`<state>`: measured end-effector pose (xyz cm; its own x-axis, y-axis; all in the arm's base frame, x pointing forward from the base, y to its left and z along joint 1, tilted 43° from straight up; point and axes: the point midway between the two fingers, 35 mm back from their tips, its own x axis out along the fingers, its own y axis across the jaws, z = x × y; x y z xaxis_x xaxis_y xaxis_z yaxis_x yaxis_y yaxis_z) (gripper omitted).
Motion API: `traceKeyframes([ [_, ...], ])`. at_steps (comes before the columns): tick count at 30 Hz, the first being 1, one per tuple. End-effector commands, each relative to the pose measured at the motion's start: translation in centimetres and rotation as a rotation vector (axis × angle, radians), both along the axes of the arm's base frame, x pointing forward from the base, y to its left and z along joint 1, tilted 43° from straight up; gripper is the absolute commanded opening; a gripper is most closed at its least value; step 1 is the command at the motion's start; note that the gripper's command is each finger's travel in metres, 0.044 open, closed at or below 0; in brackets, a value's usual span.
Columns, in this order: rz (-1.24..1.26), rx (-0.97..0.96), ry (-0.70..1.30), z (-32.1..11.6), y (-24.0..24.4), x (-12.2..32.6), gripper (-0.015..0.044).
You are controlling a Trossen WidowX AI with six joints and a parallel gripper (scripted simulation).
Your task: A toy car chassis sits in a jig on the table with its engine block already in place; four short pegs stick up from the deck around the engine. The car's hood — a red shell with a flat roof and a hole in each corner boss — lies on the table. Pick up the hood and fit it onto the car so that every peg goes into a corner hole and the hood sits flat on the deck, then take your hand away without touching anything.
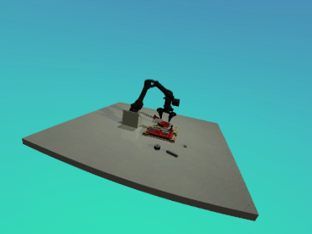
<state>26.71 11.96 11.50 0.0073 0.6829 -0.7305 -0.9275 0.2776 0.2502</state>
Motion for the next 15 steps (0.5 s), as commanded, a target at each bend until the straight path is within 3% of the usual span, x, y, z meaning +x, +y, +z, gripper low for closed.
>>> traceKeyframes([
  [1,0.001,0.001,0.013,-0.52,0.38,-0.27,0.0440],
  [15,0.001,0.003,0.013,-1.39,1.13,-0.31,0.0440],
])
